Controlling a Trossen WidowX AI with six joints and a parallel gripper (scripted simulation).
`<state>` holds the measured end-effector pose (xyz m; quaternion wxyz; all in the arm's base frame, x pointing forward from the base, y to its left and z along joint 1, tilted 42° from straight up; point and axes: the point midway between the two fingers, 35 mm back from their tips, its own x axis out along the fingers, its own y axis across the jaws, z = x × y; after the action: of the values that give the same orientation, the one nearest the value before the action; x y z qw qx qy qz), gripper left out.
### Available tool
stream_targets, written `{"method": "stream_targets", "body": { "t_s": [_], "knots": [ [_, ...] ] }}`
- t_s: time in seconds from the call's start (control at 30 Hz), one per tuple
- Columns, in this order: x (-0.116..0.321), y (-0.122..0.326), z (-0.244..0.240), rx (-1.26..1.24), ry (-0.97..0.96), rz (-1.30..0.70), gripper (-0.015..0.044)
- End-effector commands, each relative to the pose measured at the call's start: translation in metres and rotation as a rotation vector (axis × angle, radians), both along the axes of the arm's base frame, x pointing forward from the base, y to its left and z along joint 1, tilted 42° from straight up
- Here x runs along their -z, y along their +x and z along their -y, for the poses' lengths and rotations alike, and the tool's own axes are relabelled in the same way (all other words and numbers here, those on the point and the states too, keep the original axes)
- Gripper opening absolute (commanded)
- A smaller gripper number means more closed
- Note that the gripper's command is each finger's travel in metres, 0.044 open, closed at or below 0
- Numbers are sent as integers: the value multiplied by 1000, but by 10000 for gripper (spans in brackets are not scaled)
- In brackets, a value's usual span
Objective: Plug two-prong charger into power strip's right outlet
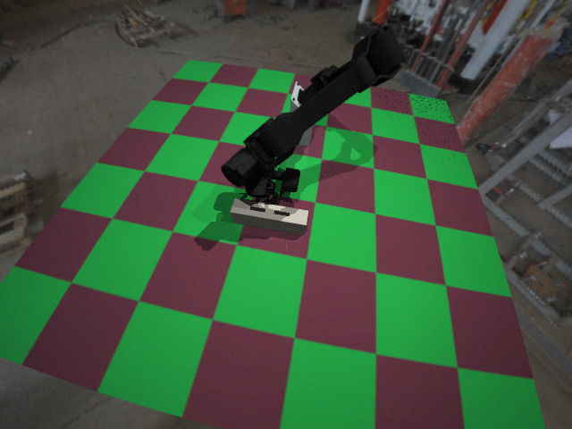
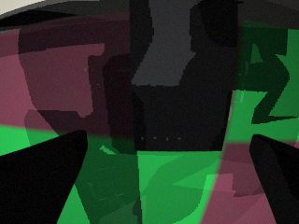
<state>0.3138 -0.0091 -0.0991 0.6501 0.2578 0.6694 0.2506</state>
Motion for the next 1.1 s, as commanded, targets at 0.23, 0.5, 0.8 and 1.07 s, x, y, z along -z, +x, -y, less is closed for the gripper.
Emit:
{"method": "stream_targets", "body": {
  "t_s": [0.23,0.5,0.8,1.07],
  "knots": [
    [1,-13,0,-5,-4,3,440],
    [1,-21,-1,-5,-4,3,440],
    [0,-26,-1,8,0,7,440],
    [-44,-11,44,349,-14,381,440]
  ]
}}
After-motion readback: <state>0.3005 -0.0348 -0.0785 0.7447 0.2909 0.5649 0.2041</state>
